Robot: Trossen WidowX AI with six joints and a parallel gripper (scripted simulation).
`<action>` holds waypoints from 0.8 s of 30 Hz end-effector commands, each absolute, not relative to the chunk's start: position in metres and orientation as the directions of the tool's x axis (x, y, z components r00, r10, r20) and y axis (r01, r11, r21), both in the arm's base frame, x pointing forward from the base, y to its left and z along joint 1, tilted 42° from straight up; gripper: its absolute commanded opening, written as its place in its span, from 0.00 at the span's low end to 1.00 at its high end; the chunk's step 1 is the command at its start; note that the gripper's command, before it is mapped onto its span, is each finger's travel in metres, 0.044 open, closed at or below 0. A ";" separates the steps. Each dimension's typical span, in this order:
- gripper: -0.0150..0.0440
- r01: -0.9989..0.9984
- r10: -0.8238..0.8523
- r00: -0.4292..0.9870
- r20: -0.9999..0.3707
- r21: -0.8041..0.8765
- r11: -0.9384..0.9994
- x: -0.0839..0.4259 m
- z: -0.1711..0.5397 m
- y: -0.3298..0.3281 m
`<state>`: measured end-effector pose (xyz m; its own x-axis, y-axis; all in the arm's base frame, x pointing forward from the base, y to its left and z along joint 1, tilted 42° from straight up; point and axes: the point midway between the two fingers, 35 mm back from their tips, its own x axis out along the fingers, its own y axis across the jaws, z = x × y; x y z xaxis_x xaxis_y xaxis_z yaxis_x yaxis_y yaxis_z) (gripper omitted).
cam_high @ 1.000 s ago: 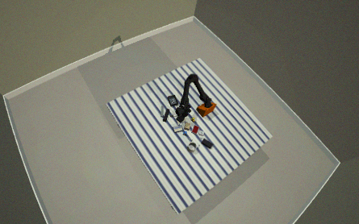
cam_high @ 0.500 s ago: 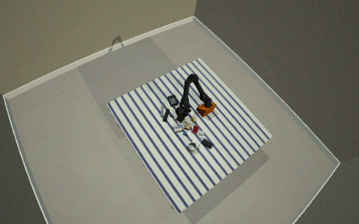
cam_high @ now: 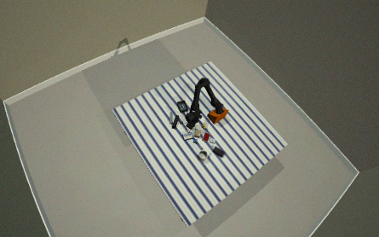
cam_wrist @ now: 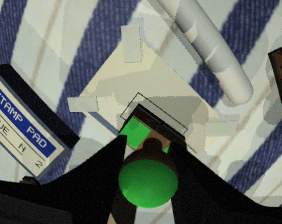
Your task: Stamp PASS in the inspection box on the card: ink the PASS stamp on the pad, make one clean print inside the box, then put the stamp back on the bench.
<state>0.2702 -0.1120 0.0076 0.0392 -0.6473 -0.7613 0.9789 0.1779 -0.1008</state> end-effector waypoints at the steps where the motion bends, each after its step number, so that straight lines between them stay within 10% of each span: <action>1: 0.25 0.980 -0.650 0.043 -0.759 -0.096 0.176 0.272 0.012 -0.109; 24: 0.25 0.980 -0.648 0.043 -0.760 -0.095 0.177 0.276 0.039 -0.084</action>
